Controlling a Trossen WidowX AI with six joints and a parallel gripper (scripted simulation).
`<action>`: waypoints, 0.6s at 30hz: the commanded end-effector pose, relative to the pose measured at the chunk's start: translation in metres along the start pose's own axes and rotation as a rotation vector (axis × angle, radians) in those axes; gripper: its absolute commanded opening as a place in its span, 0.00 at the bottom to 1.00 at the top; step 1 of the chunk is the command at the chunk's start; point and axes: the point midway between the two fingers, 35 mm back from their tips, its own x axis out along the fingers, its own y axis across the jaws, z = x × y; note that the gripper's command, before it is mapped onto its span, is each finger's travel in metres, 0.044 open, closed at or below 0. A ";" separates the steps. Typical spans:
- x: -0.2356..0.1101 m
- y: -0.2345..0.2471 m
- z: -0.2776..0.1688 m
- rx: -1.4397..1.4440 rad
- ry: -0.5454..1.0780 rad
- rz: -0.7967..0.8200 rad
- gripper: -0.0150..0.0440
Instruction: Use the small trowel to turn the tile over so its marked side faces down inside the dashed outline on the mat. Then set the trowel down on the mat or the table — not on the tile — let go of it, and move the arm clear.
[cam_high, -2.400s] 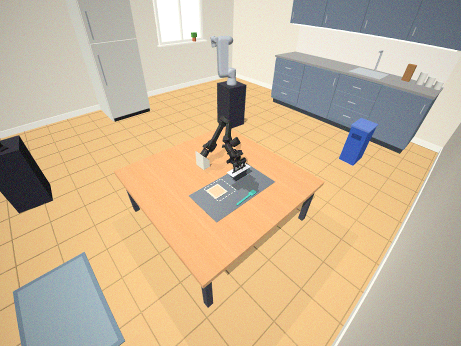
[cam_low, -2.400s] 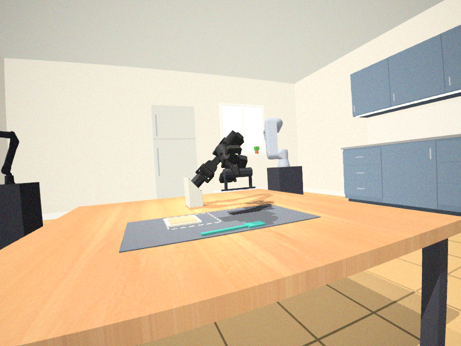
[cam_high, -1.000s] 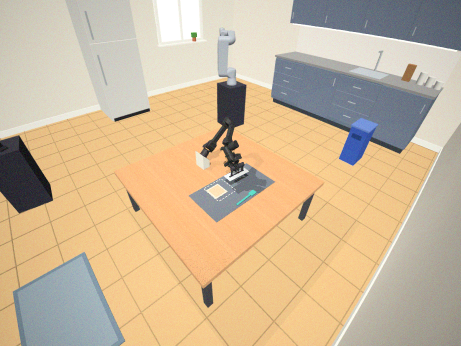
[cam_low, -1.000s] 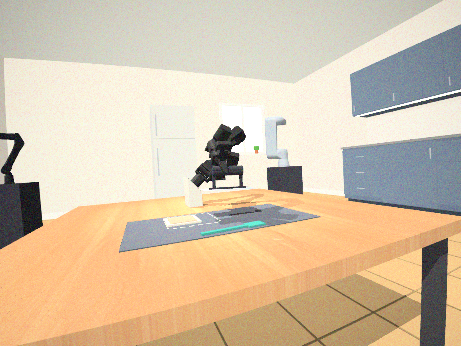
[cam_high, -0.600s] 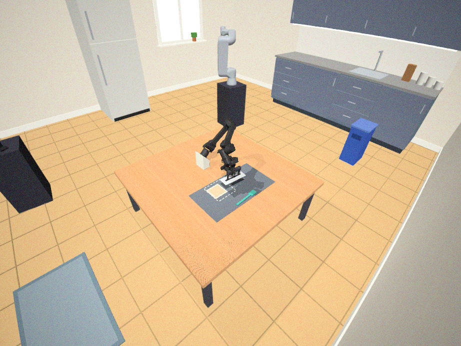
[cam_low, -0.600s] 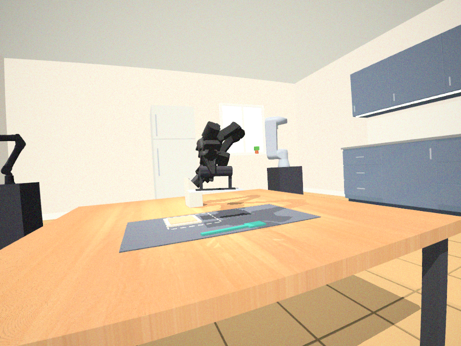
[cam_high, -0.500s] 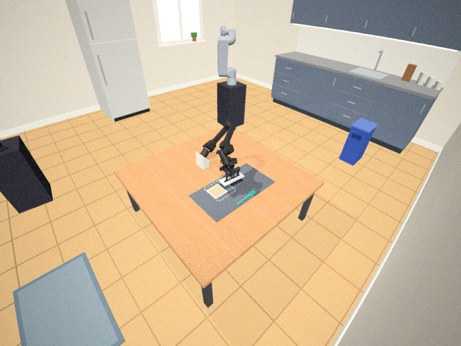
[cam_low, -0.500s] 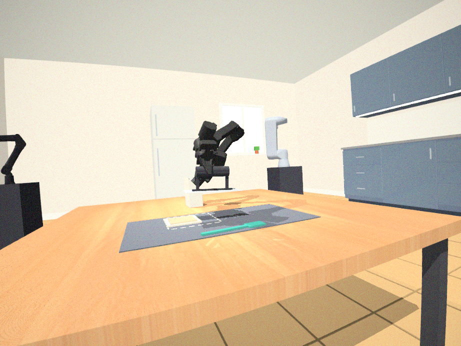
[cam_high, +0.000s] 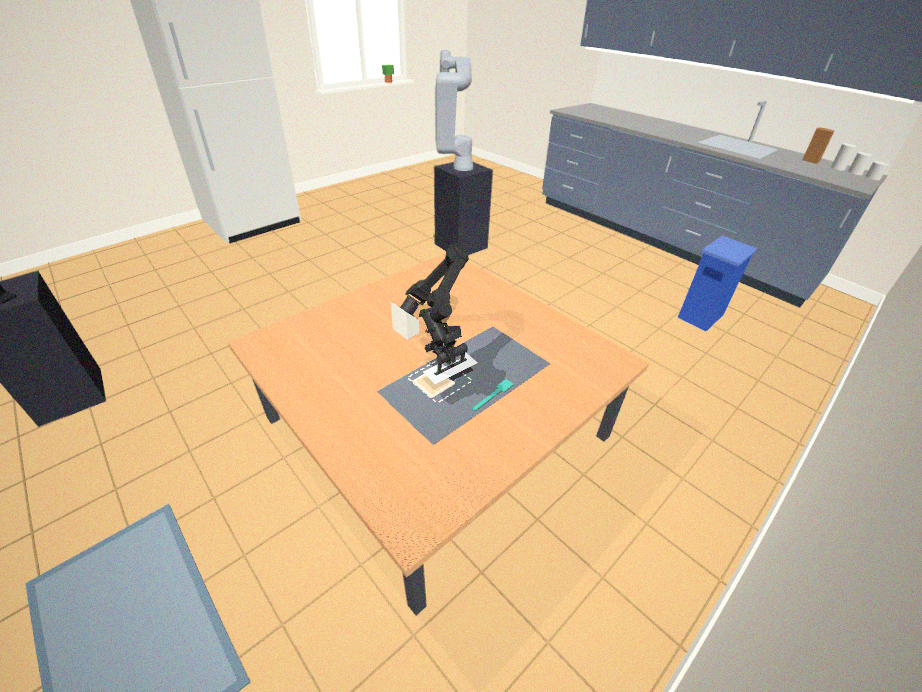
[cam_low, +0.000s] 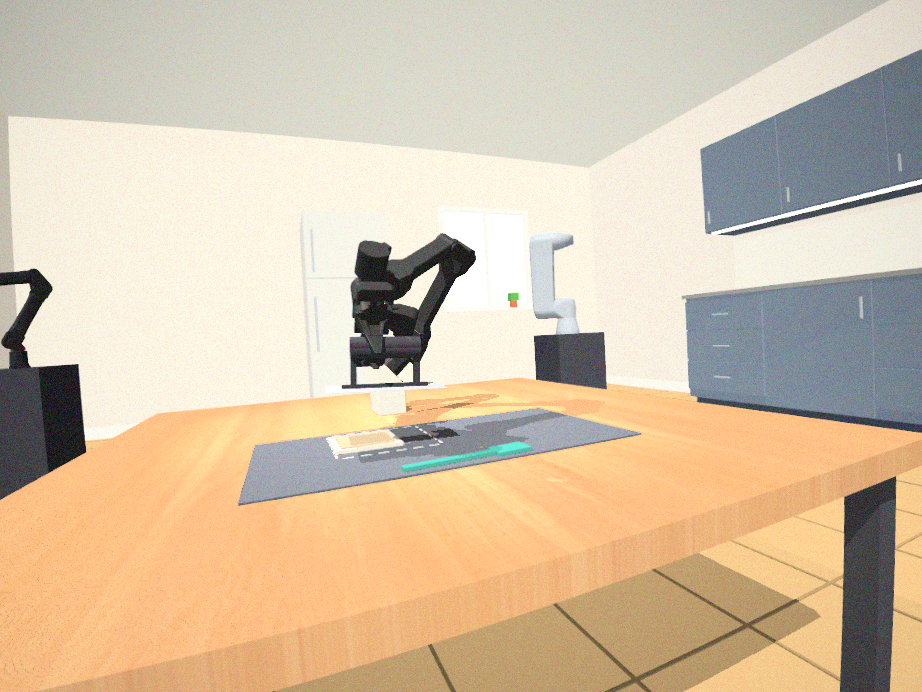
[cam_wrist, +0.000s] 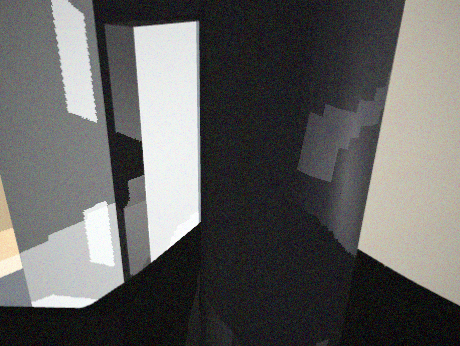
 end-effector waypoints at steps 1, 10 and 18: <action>0.002 -0.002 -0.022 -0.009 -0.003 -0.010 0.25; 0.006 0.007 -0.070 -0.011 -0.014 -0.016 0.25; 0.009 0.022 -0.111 -0.013 -0.025 -0.027 0.25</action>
